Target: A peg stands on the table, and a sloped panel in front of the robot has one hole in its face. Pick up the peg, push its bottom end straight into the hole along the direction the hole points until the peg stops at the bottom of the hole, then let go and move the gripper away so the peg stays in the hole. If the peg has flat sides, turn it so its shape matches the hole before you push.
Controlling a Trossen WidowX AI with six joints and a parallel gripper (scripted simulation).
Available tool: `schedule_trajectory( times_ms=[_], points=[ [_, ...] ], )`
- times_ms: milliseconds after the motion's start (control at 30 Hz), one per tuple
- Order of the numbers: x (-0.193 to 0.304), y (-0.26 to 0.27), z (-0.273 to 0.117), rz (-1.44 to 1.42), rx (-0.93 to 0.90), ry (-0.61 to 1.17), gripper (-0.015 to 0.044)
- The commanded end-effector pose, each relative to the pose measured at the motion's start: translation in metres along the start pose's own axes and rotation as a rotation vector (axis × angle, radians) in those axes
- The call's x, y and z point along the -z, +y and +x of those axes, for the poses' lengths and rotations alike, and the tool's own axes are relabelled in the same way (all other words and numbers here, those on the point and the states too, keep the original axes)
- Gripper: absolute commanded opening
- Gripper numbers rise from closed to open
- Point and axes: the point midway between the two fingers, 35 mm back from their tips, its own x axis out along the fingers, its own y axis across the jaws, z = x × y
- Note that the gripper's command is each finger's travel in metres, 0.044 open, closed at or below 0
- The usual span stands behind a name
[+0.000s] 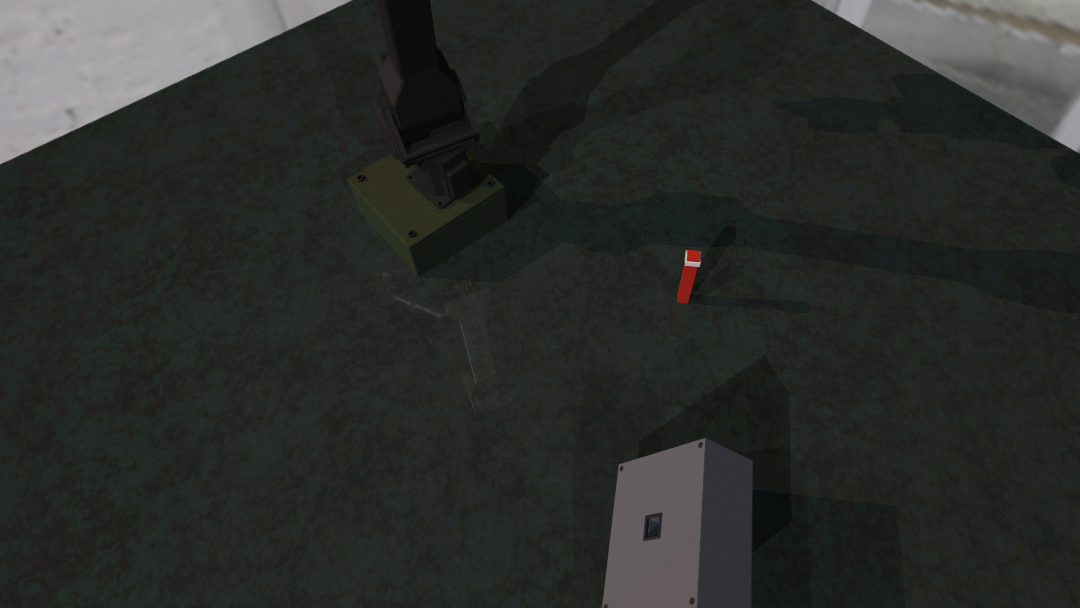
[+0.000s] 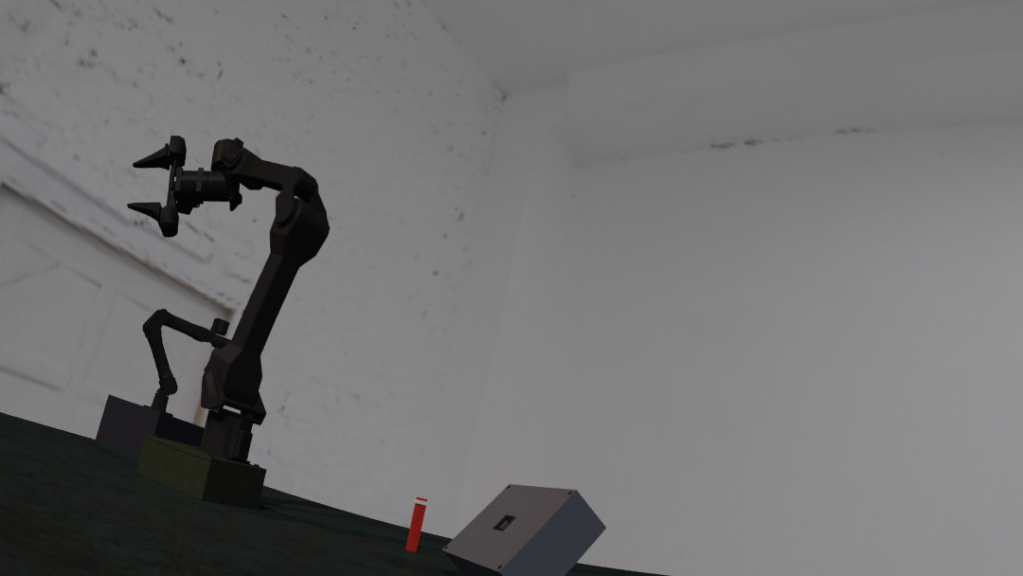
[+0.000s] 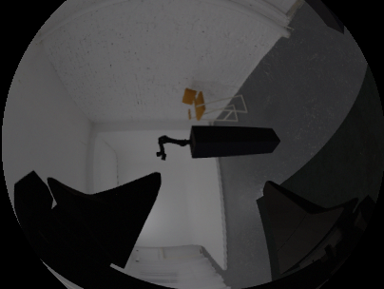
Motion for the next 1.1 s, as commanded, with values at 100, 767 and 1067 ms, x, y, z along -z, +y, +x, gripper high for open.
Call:
schedule_trajectory(
  times_ms=[100,767,1067],
  points=[
    [-0.012,-0.005,-0.004,0.0,0.011,-0.037,0.044],
    [-0.096,-0.056,-0.049,0.021,0.121,-0.325,0.044],
    [-0.128,-0.084,-0.078,0.047,0.185,-0.453,0.044]
  ],
)
